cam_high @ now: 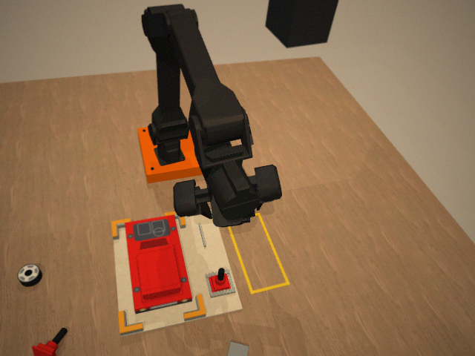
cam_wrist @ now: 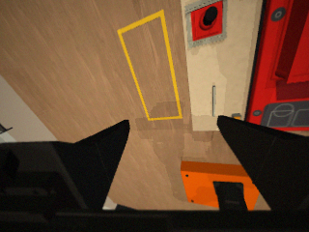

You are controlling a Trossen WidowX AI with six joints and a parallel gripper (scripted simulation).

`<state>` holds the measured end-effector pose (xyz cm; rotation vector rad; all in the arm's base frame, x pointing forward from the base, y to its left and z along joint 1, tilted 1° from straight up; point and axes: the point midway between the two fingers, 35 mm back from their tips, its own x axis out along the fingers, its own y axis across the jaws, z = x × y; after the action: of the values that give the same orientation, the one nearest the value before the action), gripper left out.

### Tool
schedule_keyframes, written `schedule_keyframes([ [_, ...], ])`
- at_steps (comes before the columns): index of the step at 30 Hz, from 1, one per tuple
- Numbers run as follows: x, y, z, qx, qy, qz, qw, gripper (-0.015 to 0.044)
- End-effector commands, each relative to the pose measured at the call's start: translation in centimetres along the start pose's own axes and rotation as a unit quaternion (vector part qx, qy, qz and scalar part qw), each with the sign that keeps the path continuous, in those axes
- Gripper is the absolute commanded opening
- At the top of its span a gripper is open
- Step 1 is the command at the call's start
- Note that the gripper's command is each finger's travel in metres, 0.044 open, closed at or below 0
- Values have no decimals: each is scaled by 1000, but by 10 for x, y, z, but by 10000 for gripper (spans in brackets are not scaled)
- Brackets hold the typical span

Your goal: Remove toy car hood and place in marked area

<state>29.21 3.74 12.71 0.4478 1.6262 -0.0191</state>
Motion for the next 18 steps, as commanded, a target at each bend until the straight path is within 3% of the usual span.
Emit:
schedule_keyframes([
  [1,-7,-40,27,-28,-30,-39,998,440],
  [10,-27,-131,60,-77,-57,-132,987,440],
  [18,-29,-138,62,-80,-57,-140,985,440],
])
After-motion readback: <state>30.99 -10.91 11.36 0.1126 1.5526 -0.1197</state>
